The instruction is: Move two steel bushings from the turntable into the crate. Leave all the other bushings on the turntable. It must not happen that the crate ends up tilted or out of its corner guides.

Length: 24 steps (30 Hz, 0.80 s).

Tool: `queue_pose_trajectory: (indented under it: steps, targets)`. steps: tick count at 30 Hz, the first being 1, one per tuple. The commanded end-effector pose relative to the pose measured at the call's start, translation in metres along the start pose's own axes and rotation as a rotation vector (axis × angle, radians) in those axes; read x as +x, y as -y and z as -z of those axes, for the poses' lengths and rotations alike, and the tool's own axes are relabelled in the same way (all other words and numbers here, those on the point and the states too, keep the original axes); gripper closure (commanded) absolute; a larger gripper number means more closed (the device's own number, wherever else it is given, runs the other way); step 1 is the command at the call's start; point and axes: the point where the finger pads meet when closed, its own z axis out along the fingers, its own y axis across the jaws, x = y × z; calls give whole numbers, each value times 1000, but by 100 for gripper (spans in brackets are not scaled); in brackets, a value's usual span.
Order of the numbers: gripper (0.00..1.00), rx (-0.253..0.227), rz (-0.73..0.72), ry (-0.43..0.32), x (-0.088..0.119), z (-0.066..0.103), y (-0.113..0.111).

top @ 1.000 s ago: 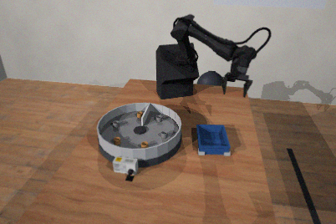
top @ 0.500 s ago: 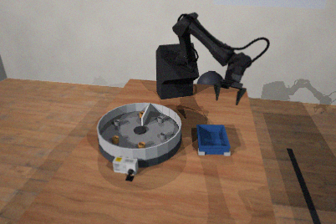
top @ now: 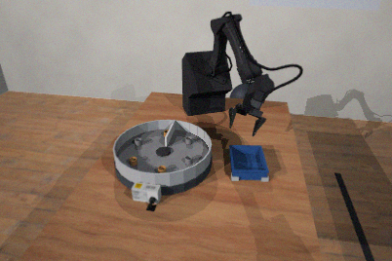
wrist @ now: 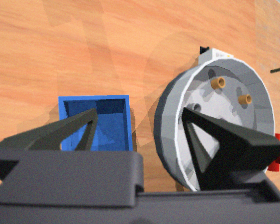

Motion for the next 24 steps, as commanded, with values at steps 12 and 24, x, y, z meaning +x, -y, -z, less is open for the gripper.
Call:
queue_pose_trajectory:
  steps: [12, 24]
  targets:
    - [0, 31, 63, 70, -24, -37, 103]
    - [0, 76, 195, -103, 7, -62, 188]
